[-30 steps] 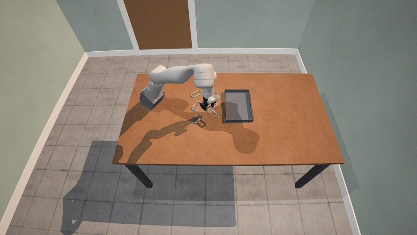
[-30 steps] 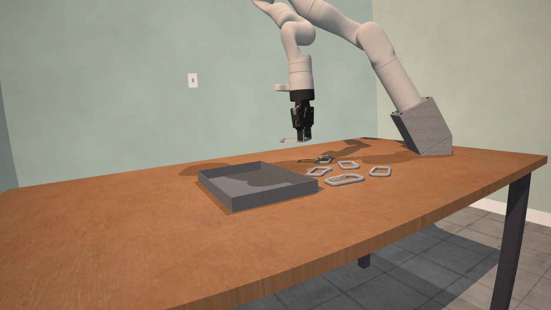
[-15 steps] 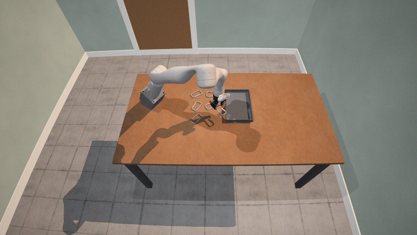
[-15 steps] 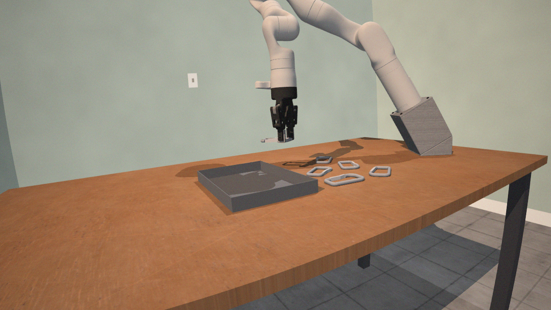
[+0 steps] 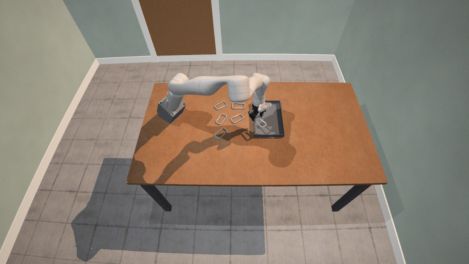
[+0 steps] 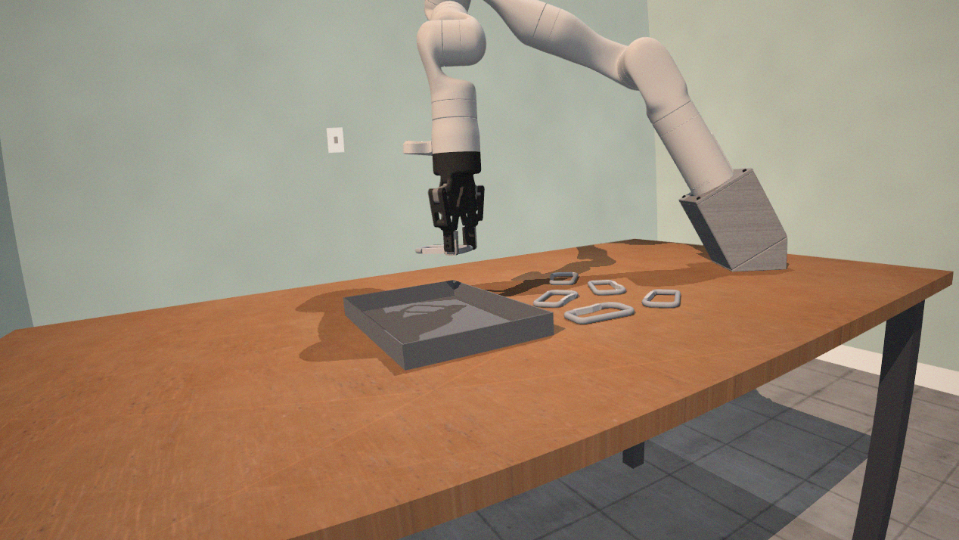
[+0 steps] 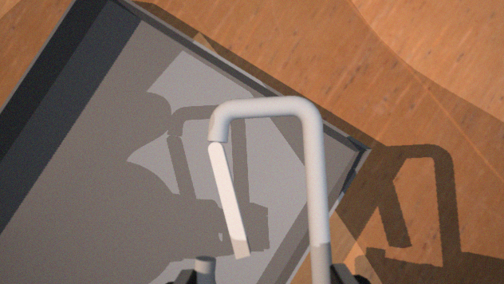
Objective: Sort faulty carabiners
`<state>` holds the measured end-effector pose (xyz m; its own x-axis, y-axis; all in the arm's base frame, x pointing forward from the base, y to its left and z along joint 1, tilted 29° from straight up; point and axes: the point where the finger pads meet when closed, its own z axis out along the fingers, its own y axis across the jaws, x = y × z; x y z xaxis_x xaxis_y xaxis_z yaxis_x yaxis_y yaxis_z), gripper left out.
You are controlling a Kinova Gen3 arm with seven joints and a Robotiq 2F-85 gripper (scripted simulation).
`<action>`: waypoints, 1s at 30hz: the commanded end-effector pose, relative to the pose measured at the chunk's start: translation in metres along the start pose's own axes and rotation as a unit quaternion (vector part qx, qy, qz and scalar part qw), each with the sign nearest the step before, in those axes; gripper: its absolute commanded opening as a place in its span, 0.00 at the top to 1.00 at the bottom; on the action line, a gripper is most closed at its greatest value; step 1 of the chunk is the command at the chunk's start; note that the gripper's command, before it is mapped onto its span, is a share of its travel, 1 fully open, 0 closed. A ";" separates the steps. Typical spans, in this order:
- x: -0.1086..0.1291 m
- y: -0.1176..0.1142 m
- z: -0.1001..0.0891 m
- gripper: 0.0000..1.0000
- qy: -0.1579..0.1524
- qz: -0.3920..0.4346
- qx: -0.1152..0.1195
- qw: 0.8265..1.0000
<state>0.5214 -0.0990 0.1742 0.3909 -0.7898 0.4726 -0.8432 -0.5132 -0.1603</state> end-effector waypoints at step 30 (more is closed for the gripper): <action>0.012 -0.064 0.044 1.00 -0.012 0.000 0.001 1.000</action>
<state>0.5936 -0.0873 0.1728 0.3926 -0.7931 0.4657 -0.8382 -0.5169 -0.1736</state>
